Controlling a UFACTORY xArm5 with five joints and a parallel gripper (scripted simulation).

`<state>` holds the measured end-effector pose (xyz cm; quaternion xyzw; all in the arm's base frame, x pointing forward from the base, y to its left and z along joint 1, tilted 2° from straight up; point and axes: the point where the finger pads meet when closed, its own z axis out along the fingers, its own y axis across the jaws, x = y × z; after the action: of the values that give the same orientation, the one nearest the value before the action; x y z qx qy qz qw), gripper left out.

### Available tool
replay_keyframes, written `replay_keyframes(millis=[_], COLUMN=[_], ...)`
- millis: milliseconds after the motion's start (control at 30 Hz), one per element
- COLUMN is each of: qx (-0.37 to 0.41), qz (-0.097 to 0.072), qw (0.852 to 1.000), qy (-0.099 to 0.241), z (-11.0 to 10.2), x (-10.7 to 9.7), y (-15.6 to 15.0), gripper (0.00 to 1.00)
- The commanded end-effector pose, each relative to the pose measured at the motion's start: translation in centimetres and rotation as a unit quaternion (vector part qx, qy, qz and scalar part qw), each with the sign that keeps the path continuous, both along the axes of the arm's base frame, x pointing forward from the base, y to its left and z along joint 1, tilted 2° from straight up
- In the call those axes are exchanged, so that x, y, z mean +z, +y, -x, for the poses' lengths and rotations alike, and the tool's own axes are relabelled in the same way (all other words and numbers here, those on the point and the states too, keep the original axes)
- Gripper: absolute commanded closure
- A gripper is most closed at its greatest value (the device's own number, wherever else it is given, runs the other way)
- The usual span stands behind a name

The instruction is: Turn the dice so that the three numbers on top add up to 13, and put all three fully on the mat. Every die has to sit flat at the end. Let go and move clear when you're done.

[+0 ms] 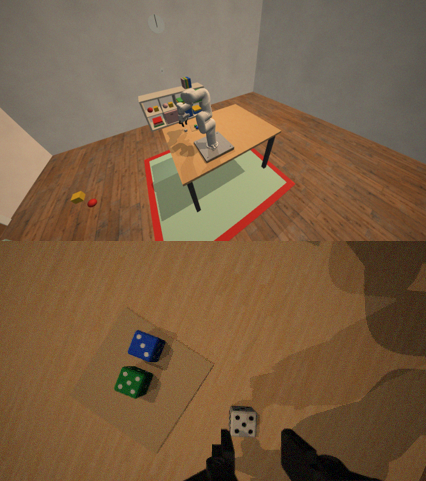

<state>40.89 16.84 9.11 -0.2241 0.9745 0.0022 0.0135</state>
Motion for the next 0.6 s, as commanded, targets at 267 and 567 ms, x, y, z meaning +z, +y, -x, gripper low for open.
replay_keyframes(millis=[267,567], qx=[0.0,0.0], qz=[-0.001,-0.001], qw=[1.0,1.0], qy=[-0.002,-0.002], z=[-0.12,-0.15], x=[0.0,-0.7], y=[0.05,0.06], gripper=[0.53,0.53])
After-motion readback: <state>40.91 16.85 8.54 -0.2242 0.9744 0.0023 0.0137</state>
